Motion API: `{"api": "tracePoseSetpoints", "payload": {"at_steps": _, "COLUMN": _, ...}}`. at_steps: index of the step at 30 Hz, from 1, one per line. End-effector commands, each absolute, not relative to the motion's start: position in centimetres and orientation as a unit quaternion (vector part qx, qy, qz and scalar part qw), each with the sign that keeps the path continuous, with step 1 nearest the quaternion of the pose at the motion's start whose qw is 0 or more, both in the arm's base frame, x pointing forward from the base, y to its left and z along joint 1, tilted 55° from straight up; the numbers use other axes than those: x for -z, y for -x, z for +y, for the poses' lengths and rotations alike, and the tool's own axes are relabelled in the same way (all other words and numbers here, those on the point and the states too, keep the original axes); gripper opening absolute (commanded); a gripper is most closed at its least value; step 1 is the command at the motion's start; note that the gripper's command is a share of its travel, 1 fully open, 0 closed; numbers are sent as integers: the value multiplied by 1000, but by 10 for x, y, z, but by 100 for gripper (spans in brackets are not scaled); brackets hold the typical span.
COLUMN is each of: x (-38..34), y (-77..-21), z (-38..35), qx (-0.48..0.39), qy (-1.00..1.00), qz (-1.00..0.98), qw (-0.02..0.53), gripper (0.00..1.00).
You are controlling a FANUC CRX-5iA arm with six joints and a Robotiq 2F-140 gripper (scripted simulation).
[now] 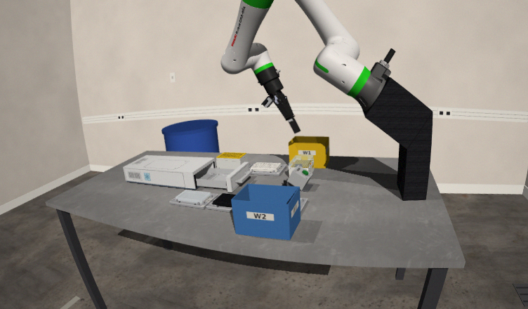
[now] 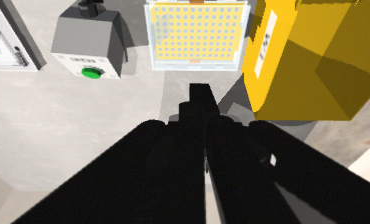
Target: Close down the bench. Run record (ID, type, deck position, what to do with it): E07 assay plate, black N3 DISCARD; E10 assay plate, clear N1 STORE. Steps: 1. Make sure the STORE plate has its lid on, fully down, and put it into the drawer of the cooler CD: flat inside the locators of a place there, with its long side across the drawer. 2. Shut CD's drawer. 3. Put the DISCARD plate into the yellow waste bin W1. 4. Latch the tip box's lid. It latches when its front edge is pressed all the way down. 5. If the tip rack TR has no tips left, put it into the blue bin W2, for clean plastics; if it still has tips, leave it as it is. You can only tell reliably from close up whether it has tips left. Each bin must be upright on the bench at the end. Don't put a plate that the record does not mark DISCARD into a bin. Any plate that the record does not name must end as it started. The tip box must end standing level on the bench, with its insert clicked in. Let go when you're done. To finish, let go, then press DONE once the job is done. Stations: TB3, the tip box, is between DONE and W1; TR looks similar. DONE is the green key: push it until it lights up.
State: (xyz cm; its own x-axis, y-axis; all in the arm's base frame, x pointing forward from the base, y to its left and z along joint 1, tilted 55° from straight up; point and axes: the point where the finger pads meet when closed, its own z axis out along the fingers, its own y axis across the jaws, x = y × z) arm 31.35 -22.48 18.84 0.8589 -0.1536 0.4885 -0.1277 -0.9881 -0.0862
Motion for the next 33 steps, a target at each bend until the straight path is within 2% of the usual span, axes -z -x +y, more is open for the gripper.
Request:
{"api": "tracePoseSetpoints", "payload": {"at_steps": 1, "x": -189, "y": -313, "z": -225, "qx": 256, "qy": 964, "qz": 73, "qw": 25, "gripper": 10}}
{"api": "tracePoseSetpoints", "payload": {"at_steps": 33, "x": -105, "y": -335, "z": -221, "qx": 256, "qy": 964, "qz": 73, "qw": 25, "gripper": 10}}
